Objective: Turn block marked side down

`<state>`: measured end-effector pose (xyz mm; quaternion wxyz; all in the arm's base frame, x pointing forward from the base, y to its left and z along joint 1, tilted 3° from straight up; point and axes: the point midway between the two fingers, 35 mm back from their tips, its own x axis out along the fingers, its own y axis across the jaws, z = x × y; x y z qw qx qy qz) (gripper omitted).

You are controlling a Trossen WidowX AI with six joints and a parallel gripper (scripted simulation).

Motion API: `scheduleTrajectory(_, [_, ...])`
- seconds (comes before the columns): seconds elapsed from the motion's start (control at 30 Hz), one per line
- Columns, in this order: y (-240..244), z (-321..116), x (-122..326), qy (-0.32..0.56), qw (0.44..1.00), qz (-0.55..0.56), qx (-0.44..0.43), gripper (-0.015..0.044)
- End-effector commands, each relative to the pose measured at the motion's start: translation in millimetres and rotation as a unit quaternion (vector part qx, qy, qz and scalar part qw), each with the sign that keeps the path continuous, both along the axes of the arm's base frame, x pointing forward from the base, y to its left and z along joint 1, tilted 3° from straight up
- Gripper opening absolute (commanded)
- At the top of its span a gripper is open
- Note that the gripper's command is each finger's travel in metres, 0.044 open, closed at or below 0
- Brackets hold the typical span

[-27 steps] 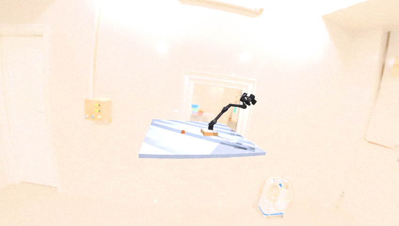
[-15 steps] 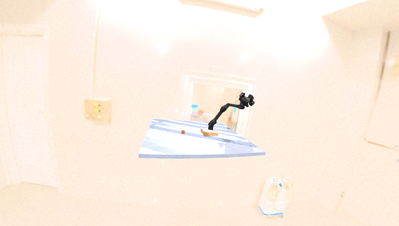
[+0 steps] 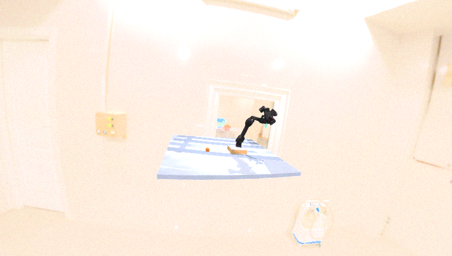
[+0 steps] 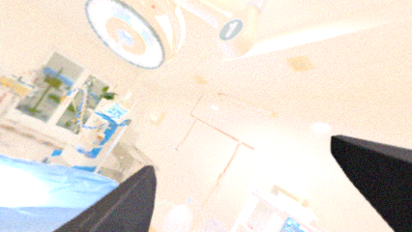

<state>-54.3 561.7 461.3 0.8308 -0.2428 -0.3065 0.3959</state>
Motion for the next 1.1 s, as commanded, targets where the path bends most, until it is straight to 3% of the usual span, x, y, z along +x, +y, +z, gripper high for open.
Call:
scheduleTrajectory(0.0, [15.6,-24.9,48.2,0.007,0.999,-0.019,-0.039,0.044])
scheduleTrajectory(0.27, [23.1,-87.1,175.8,0.06,0.987,-0.071,-0.134,0.044])
scheduleTrajectory(0.5, [-8.3,-148.3,285.1,0.145,0.959,-0.125,-0.208,0.044])
scheduleTrajectory(0.8, [-97.3,-229.6,399.5,0.299,0.89,-0.208,-0.273,0.044])
scheduleTrajectory(1.07, [-208.8,-294.6,461.3,0.459,0.789,-0.289,-0.288,0.044])
